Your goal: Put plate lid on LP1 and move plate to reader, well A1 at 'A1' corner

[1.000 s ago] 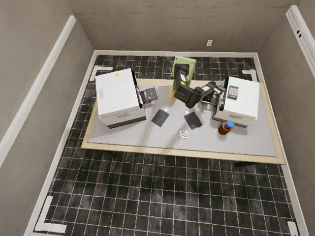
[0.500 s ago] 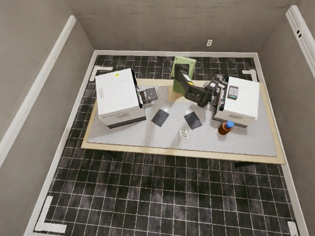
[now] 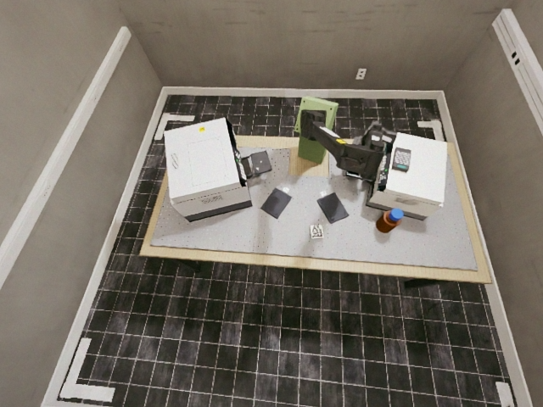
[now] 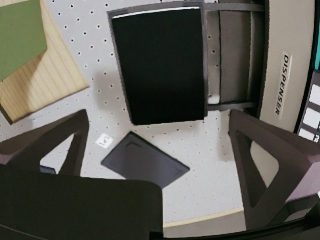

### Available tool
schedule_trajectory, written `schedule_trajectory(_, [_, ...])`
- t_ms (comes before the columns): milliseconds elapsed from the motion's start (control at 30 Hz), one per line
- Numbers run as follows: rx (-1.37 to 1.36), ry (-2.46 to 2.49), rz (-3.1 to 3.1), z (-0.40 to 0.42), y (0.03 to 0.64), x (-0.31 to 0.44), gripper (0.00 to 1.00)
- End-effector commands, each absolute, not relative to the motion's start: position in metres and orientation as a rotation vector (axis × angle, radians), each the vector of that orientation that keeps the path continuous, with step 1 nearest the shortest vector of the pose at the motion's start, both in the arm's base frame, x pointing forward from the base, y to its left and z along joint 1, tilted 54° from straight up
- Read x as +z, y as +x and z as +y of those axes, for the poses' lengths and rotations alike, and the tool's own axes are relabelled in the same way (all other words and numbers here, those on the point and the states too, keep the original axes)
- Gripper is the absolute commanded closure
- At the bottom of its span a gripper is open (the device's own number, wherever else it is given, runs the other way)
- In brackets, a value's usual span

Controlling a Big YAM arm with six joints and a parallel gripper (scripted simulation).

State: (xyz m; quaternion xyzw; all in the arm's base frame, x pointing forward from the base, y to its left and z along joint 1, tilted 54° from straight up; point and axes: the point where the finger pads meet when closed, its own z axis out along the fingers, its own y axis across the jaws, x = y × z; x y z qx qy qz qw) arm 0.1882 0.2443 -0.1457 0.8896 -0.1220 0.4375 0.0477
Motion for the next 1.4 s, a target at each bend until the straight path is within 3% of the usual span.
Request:
schedule_trajectory(0, [1.331,2.731,-0.313,0.251,0.184,-0.145,0.00])
schedule_trajectory(1367, [1.338,2.701,-0.250,0.246,0.193,-0.143,0.00])
